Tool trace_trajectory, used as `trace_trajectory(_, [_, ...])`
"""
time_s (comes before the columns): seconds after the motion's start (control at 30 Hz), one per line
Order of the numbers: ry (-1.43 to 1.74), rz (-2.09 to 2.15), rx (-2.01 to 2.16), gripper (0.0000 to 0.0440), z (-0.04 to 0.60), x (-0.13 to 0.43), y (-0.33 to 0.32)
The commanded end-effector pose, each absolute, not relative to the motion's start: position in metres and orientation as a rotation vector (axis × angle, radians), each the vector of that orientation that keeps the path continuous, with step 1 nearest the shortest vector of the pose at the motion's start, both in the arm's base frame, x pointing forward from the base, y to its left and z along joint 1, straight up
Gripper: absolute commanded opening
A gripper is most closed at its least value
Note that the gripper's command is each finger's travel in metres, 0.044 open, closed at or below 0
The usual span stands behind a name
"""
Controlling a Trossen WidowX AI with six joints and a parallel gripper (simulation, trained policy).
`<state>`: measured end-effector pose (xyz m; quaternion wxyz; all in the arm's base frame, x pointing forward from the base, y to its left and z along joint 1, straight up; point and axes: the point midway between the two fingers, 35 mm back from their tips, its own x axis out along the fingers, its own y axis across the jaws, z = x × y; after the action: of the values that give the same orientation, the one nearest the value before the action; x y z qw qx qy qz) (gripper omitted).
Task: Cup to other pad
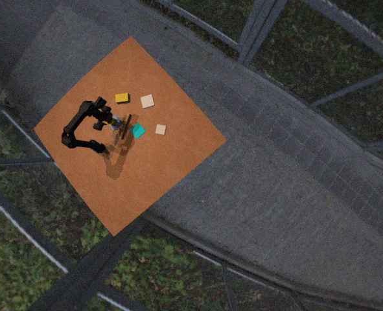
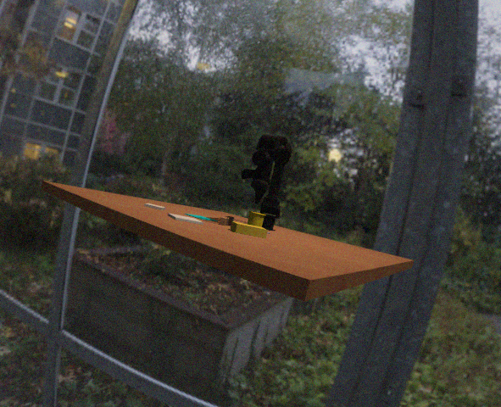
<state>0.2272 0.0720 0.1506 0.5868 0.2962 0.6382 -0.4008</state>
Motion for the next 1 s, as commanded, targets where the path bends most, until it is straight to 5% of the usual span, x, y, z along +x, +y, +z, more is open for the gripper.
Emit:
trace_trajectory(0.0, [1.493,-0.96,0.676,0.02,0.141,0.225,0.071])
trace_trajectory(0.97, [1.548,-0.943,0.553,0.02,0.069,0.214,0.071])
